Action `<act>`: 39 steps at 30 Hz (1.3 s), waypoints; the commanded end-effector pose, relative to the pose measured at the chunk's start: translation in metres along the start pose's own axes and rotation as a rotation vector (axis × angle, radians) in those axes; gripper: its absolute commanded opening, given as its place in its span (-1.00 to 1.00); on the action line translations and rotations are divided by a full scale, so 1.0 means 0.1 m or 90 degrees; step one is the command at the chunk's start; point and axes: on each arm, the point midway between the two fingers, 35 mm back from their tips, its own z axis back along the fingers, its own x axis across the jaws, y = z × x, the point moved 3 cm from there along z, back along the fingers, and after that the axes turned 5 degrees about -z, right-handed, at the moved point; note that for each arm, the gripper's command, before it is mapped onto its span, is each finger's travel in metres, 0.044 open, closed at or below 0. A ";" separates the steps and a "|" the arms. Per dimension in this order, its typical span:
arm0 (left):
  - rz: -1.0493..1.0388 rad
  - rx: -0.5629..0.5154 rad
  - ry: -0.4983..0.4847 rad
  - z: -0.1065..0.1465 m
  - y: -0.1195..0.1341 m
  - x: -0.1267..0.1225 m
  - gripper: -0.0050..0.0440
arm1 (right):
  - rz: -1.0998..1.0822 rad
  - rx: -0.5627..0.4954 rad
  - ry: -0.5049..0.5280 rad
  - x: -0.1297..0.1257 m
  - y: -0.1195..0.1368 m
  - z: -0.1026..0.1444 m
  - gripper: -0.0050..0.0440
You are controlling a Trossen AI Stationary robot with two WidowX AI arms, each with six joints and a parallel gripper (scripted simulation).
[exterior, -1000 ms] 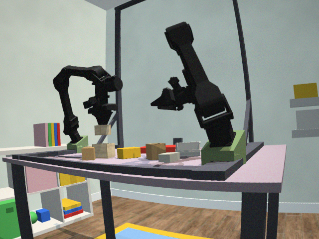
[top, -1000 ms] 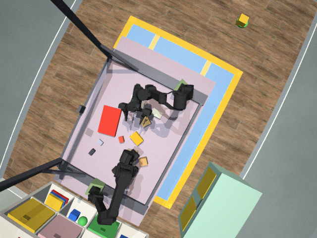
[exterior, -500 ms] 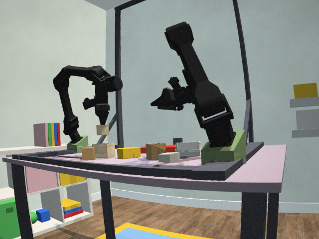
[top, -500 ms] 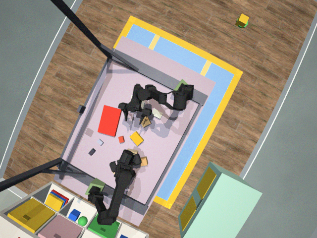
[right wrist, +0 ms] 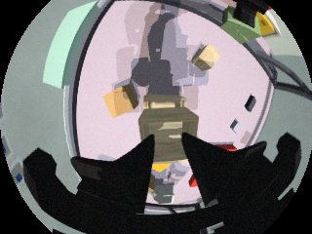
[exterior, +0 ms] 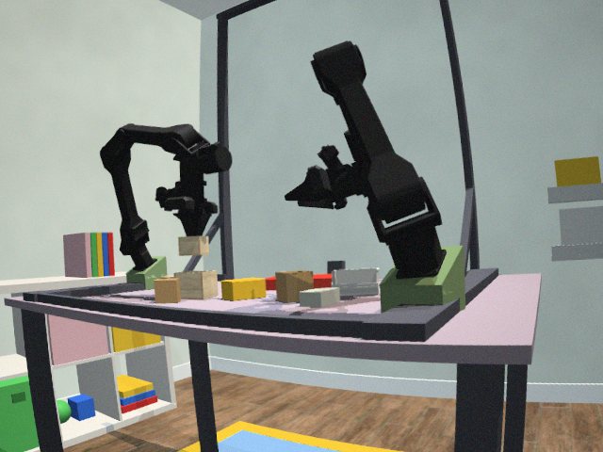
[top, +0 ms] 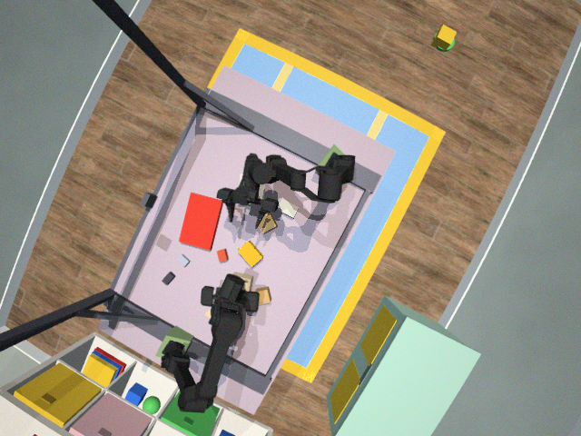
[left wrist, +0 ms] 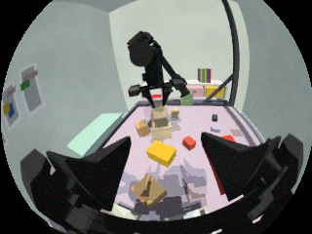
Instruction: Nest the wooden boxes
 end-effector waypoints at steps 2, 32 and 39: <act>0.007 -0.002 -0.001 0.00 -0.03 0.00 0.84 | -0.059 0.012 -0.004 0.03 0.00 0.07 0.15; 0.007 -0.002 -0.001 0.00 -0.03 0.00 0.84 | -0.060 -0.001 -0.004 0.01 0.00 -0.25 0.15; 0.007 -0.002 -0.001 0.00 -0.03 0.00 0.84 | -0.060 -0.001 -0.004 0.01 0.00 -0.35 0.15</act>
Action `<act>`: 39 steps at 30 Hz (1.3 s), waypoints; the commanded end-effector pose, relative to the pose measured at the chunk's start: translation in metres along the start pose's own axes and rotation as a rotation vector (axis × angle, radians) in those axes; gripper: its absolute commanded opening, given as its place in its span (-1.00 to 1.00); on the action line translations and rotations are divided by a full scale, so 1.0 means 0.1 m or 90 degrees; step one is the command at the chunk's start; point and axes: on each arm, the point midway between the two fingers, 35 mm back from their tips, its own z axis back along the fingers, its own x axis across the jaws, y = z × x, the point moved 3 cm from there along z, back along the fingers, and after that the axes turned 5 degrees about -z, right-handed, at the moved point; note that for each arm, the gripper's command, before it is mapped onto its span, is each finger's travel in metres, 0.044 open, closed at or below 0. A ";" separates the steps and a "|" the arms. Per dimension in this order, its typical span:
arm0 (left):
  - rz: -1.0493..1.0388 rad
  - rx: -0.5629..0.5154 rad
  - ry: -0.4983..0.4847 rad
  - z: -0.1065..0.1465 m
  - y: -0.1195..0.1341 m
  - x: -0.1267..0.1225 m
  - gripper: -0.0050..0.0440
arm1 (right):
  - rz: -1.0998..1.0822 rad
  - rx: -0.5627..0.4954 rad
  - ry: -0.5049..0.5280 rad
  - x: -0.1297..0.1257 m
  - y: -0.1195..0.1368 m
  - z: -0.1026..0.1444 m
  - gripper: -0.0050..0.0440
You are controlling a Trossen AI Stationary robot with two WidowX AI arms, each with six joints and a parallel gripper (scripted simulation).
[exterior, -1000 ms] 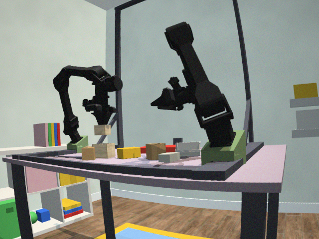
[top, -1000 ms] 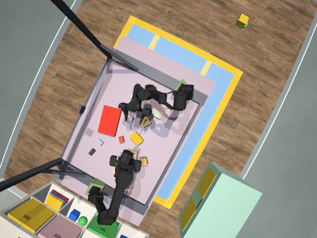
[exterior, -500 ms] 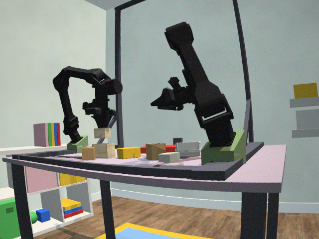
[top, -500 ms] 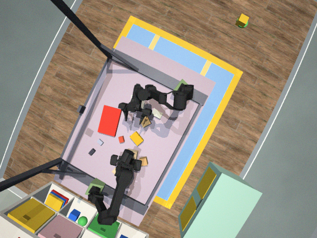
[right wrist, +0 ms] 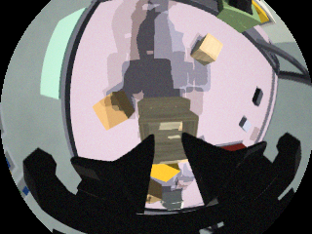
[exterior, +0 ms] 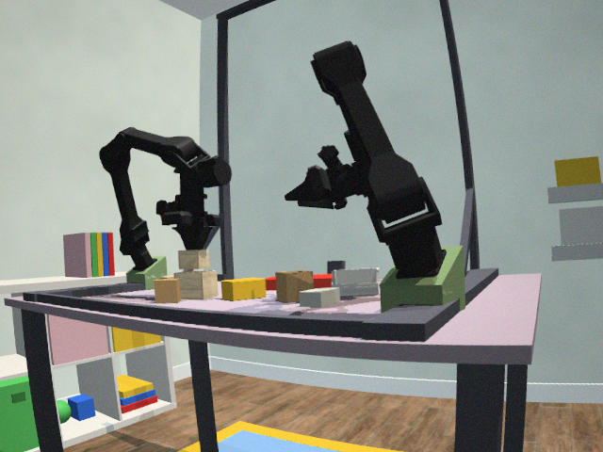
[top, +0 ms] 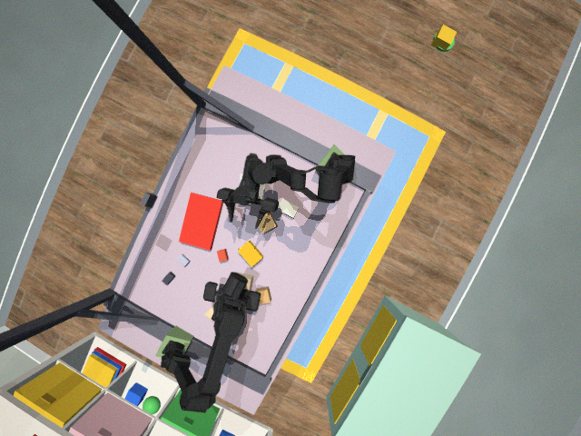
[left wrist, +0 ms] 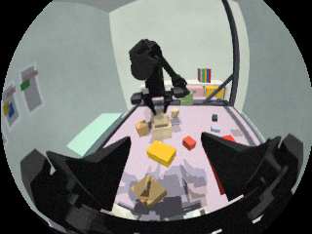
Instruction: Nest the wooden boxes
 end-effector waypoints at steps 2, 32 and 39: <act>0.007 -0.002 -0.001 0.00 -0.03 0.00 0.84 | -0.002 0.011 -0.006 0.02 0.03 0.00 0.15; 0.007 -0.002 -0.001 0.00 -0.03 0.00 0.84 | 0.002 0.007 -0.005 0.01 0.03 -0.12 0.15; 0.007 -0.002 -0.001 0.00 -0.03 0.00 0.84 | 0.001 0.008 -0.005 0.02 0.03 -0.15 0.15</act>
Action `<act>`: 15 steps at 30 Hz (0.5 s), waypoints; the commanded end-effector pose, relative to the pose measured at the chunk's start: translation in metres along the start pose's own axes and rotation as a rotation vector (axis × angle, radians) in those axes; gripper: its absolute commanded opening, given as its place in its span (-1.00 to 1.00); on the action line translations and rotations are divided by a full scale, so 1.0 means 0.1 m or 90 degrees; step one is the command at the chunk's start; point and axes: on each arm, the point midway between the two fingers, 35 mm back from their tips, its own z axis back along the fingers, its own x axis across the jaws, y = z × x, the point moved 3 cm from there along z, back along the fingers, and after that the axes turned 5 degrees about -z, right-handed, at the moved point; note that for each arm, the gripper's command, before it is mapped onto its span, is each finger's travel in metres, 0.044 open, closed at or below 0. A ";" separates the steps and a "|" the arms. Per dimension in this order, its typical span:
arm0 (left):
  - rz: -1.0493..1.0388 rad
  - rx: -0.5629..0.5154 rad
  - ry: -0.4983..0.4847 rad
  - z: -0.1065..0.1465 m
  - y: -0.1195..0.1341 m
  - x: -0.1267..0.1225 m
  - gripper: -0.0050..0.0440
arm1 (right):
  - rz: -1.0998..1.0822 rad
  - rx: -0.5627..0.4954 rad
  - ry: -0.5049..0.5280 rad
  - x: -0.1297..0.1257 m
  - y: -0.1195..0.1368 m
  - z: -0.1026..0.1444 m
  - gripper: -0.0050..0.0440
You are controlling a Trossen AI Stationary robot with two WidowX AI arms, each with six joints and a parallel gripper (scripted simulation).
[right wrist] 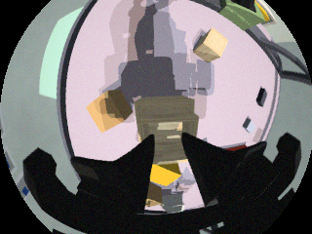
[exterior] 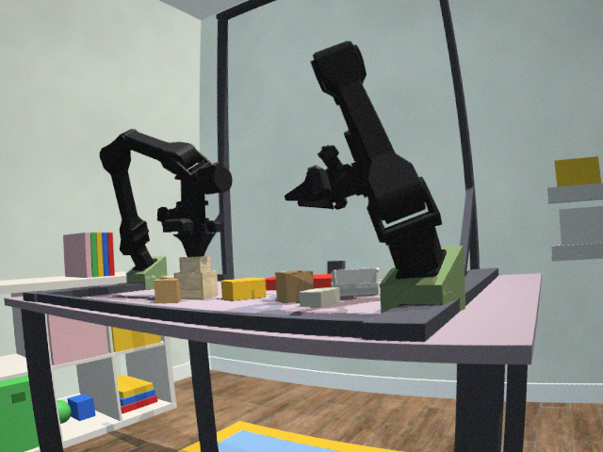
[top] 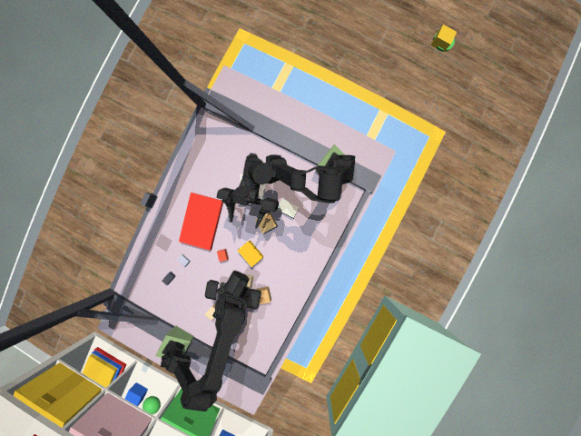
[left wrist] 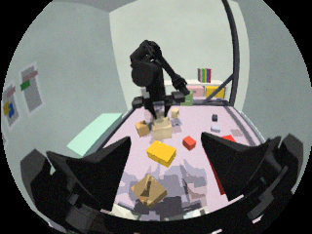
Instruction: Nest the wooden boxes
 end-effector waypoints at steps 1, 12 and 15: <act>0.007 -0.002 -0.001 0.00 -0.03 0.00 0.84 | 0.001 0.003 -0.004 0.02 0.00 -0.02 0.15; 0.007 -0.002 -0.001 0.00 -0.03 0.00 0.84 | 0.001 0.004 -0.002 0.01 0.01 -0.17 0.15; 0.007 -0.002 -0.001 0.00 -0.03 0.00 0.84 | 0.001 0.004 -0.002 0.02 0.02 -0.18 0.15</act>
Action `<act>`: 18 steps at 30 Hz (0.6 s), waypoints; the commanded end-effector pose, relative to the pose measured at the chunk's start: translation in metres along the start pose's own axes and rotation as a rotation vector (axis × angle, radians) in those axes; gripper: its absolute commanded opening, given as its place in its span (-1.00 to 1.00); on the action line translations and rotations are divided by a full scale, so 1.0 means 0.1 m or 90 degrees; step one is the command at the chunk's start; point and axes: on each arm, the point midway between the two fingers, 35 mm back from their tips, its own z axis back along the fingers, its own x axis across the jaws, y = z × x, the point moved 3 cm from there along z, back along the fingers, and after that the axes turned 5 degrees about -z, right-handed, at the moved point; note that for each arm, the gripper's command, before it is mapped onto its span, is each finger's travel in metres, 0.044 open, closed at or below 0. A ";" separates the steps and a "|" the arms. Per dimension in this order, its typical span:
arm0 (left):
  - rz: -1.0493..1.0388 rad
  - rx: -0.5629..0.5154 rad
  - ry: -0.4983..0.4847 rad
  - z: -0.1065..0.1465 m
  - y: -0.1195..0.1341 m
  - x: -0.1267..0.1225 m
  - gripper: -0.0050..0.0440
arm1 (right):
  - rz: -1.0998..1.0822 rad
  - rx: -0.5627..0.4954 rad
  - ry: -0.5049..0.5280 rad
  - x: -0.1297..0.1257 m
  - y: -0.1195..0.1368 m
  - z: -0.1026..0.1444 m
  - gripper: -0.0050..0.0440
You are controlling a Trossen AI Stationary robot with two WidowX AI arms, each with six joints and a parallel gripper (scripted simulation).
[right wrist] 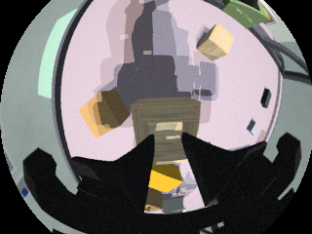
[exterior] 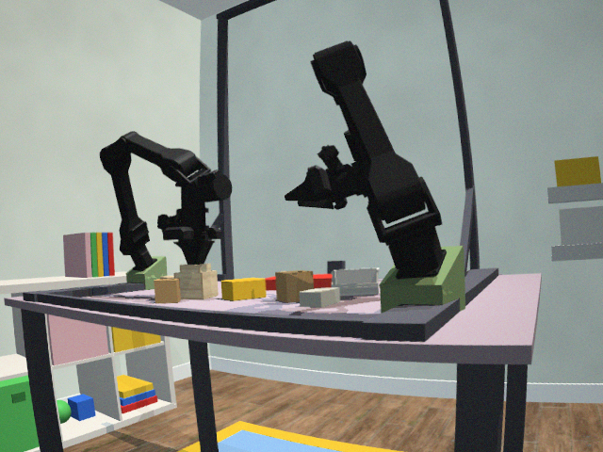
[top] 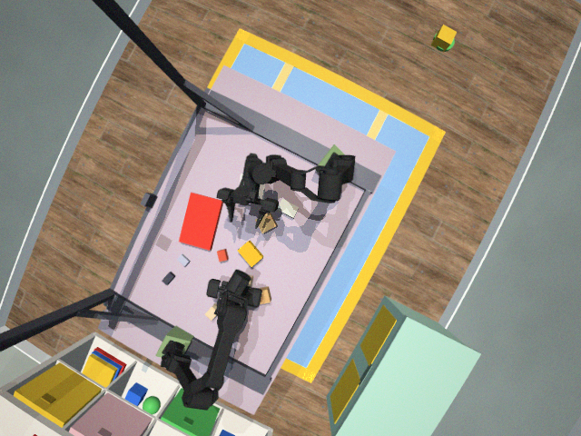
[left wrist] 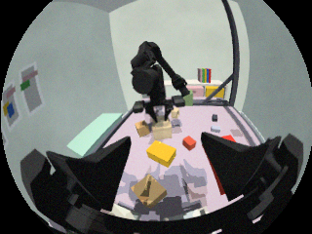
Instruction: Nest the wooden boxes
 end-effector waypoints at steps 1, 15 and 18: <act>0.007 -0.002 -0.001 0.00 -0.03 0.00 0.84 | 0.003 0.007 -0.003 0.01 0.02 -0.02 0.15; 0.007 -0.002 -0.001 0.00 -0.03 0.00 0.84 | 0.002 0.006 -0.003 0.01 0.02 -0.21 0.15; 0.007 -0.002 -0.001 0.00 -0.03 0.00 0.84 | 0.003 0.008 -0.004 0.01 0.03 -0.21 0.15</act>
